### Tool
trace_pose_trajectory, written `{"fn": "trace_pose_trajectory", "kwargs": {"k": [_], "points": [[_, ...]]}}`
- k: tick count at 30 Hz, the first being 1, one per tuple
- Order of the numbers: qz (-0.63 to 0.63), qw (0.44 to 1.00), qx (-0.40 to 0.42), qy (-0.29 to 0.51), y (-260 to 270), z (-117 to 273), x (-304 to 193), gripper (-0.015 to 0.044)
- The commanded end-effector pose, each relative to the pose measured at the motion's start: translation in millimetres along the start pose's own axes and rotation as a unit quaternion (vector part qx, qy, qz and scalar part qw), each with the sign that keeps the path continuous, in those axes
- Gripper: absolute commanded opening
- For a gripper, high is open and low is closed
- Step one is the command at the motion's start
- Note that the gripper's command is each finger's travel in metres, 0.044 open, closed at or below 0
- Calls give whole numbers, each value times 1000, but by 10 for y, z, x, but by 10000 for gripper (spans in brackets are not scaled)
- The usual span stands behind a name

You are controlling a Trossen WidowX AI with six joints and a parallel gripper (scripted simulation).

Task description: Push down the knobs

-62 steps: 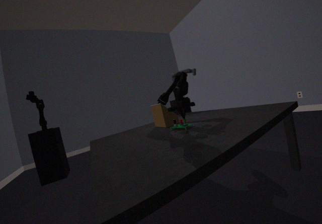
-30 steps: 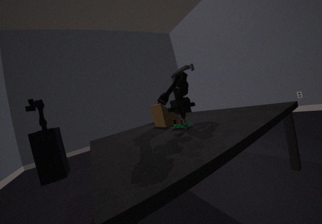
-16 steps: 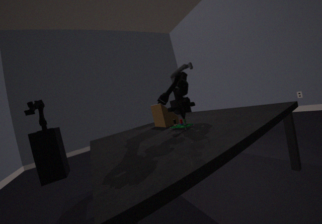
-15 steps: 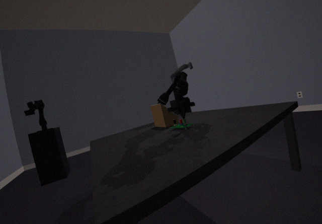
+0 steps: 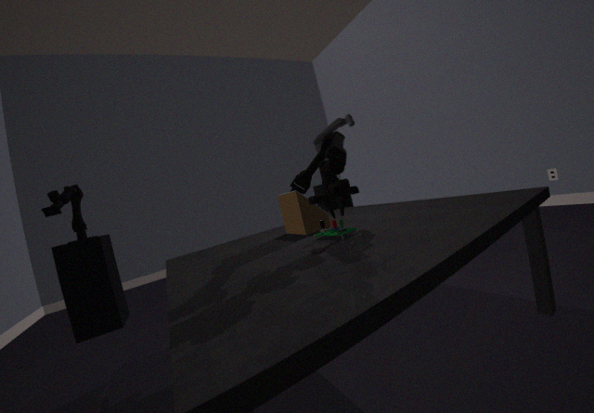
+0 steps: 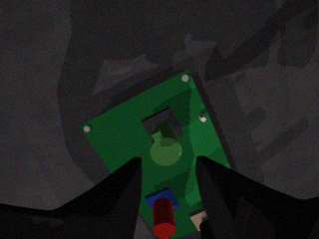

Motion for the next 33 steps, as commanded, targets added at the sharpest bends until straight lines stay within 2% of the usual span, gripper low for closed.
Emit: {"fn": "trace_pose_trajectory", "kwargs": {"k": [1,9,19,33], "points": [[-1,1000,0,0,-14,5,-15,236],[-1,1000,-3,-3,-292,194,-723,440],[0,1000,-3,-2,-575,216,-1791,440],[0,1000,-3,-2,-579,215,-1811,440]]}}
Point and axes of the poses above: the point midway between the two fingers, 35 mm back from their tips, its own z axis back along the fingers, its own y axis across the jaws, x = y × z, the point moved 9 cm from there along z, back along the fingers, and after that the axes turned 5 degrees about -z, right-handed, at the moved point
